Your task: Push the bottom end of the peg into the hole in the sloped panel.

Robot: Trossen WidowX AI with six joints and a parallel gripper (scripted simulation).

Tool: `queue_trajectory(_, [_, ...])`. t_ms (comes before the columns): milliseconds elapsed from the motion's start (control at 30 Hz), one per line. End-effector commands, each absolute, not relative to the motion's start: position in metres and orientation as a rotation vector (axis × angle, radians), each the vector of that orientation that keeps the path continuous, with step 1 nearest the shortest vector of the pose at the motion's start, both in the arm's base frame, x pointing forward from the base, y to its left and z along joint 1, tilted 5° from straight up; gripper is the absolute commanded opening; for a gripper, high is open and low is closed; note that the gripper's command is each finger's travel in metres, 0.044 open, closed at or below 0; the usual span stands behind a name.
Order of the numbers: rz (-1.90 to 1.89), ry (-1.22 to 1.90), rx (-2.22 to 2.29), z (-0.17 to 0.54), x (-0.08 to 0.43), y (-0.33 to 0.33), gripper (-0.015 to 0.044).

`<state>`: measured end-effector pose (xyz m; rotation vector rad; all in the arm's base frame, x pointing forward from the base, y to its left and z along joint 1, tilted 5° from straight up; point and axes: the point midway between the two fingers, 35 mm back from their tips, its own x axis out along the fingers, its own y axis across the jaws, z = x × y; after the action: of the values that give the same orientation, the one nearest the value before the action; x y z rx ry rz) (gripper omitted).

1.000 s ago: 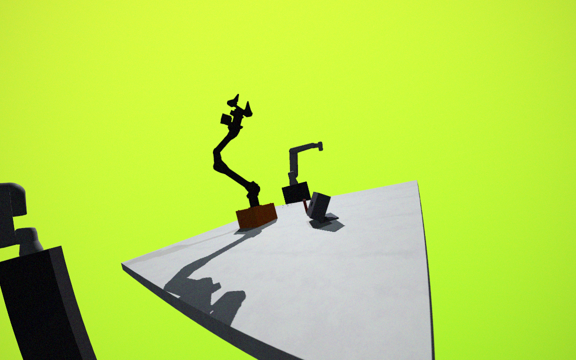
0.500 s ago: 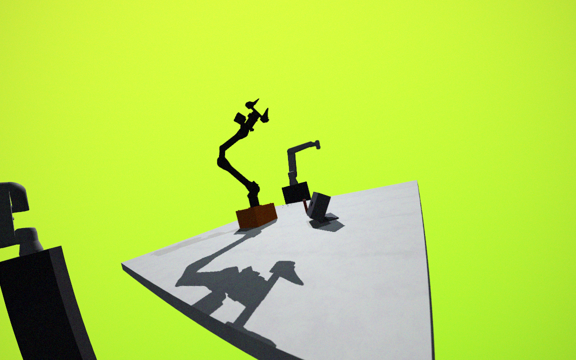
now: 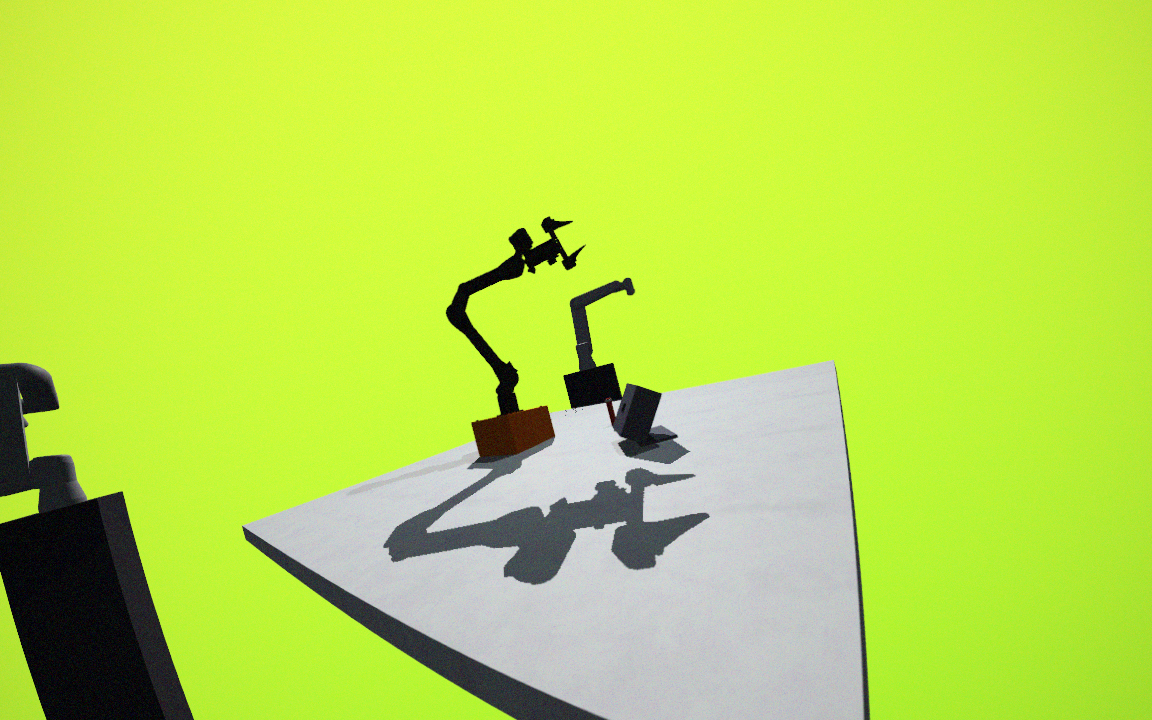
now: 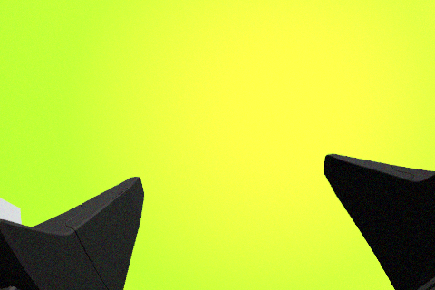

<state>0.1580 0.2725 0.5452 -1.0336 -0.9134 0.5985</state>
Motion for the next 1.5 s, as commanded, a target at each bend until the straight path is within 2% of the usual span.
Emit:
queue_trajectory(0, [0.650,-0.848,-1.199,0.505,0.180,0.294,0.0440])
queue_trajectory(367, [0.830,-0.651,-1.609,0.388,0.234,0.322,0.0440])
queue_trajectory(767, [1.127,-0.422,-1.957,0.258,0.270,0.310,0.0440])
queue_trajectory(1100, [1.461,-0.235,-2.134,0.160,0.276,0.274,0.0440])
queue_trajectory(1467, [1.871,-0.070,-2.170,0.080,0.260,0.225,0.0440])
